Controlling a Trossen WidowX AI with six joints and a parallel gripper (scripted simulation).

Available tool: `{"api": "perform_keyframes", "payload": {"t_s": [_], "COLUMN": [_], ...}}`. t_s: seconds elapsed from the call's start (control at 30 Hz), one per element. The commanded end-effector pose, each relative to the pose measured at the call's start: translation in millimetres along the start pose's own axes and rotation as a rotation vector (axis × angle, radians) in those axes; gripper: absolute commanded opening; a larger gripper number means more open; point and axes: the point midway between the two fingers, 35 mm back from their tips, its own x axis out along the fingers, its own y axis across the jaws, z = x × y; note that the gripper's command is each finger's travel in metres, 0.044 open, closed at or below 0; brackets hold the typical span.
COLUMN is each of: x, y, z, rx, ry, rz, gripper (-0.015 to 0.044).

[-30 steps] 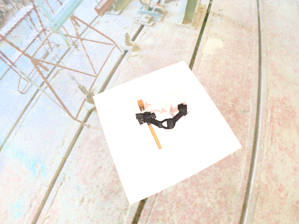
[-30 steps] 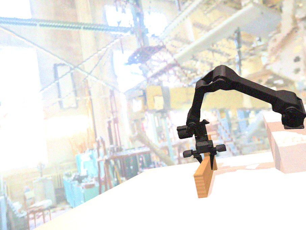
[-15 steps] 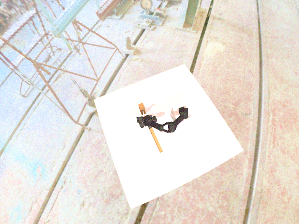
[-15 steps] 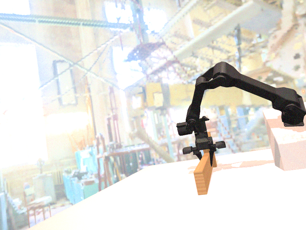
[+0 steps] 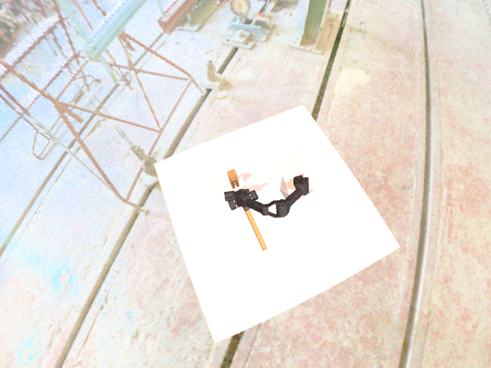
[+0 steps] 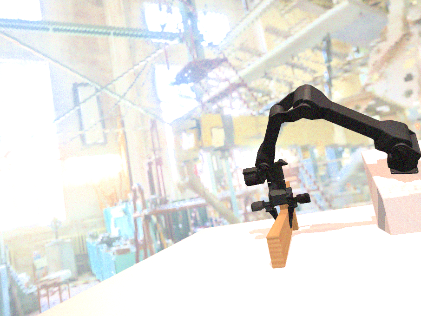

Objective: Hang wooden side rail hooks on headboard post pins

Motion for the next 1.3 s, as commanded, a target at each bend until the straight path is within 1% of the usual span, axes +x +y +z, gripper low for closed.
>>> {"api": "perform_keyframes", "payload": {"t_s": [0.0,1.27], "x": [-3.9,-10.3], "y": [-0.9,-0.9], "z": [-1.9,-1.9], "rx": [-0.003,-0.003], "ry": [0.001,0.002], "rz": [-0.007,-0.007], "gripper": [0.0,0.0]}}
